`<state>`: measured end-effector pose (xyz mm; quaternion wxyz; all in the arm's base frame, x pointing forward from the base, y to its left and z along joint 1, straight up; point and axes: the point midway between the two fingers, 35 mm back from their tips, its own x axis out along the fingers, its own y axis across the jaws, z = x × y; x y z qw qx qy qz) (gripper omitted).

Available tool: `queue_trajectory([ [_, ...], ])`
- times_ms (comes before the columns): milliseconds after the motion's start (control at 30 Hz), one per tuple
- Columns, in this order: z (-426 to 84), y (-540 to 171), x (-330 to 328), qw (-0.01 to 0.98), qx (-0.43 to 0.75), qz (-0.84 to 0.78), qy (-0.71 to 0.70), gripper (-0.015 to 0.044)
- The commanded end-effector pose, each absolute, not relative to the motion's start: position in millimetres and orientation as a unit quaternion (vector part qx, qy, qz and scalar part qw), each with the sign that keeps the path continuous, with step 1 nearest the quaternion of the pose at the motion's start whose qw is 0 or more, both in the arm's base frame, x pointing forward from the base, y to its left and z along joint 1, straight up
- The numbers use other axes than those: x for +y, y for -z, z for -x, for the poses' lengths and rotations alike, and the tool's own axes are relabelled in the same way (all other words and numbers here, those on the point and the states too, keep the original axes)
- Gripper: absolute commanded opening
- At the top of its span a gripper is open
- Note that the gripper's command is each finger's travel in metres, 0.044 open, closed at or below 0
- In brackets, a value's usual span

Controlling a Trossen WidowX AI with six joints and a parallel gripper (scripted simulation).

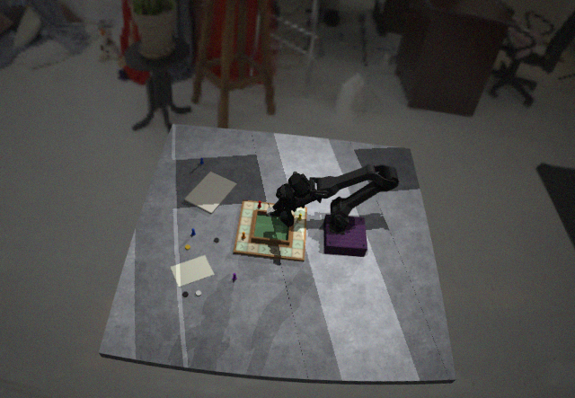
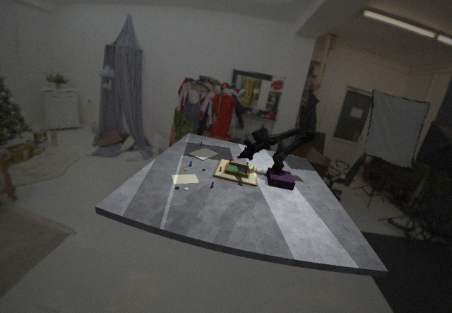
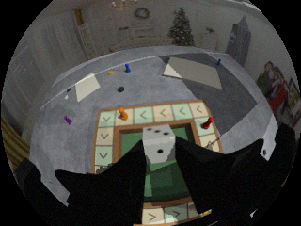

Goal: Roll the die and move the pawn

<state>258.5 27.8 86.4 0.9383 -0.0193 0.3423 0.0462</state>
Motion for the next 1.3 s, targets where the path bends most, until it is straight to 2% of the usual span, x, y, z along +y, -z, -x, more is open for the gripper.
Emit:
queue_trajectory([
  [0, -247, -93, 26, 0.938, 0.342, 0.021, -0.047, 0.0],
  [500, -248, -92, 26, 0.939, 0.341, 0.019, -0.045, 0.0],
  [800, -248, -94, 26, 0.939, 0.341, 0.019, -0.045, 0.0236],
  [1067, -248, -132, 26, 0.937, 0.346, 0.021, -0.047, 0.044],
  [1267, -256, -119, 27, 0.88, 0.471, 0.027, -0.044, 0.044],
])
